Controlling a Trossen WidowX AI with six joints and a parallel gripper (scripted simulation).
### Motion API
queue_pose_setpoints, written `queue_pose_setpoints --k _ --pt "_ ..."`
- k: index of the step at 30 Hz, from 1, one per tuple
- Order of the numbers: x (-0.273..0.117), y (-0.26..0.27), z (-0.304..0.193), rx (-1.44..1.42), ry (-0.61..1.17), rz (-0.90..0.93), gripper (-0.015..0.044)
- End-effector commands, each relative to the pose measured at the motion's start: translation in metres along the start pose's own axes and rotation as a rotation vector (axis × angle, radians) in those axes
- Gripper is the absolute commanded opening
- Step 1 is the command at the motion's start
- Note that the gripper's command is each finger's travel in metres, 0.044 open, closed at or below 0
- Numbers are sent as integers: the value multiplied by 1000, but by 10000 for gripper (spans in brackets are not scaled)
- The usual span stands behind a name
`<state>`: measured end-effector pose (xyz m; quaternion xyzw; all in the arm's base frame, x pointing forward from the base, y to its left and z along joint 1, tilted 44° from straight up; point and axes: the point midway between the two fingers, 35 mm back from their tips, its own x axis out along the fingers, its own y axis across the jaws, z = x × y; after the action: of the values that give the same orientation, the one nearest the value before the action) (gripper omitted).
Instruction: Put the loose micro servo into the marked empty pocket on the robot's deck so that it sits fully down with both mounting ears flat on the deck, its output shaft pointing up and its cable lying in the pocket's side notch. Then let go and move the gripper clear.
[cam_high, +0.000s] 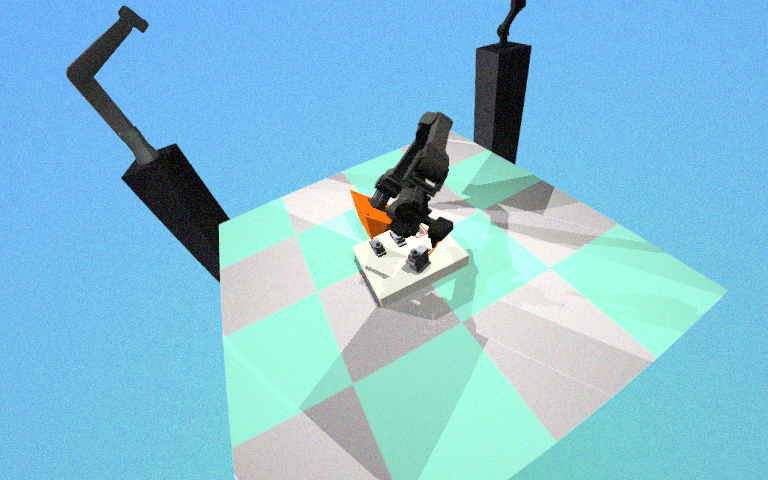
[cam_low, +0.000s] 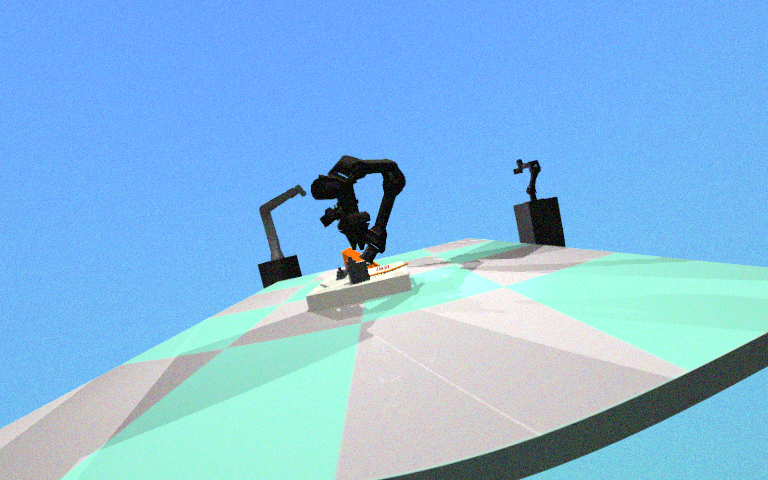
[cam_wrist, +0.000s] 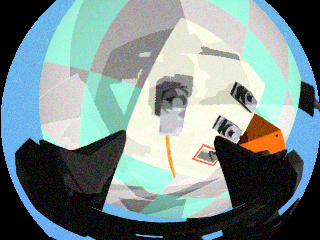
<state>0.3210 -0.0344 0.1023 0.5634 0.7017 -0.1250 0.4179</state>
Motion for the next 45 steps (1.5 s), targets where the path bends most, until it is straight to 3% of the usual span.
queue_pose_setpoints --k 1,23,35,41,45 --pt "13 -1 1 9 6 -7 440" --pt "45 -1 1 8 7 -7 440" --pt "45 -1 1 8 7 -7 125" --pt "45 -1 1 8 7 -7 85" --pt "37 -1 1 9 6 -7 0"
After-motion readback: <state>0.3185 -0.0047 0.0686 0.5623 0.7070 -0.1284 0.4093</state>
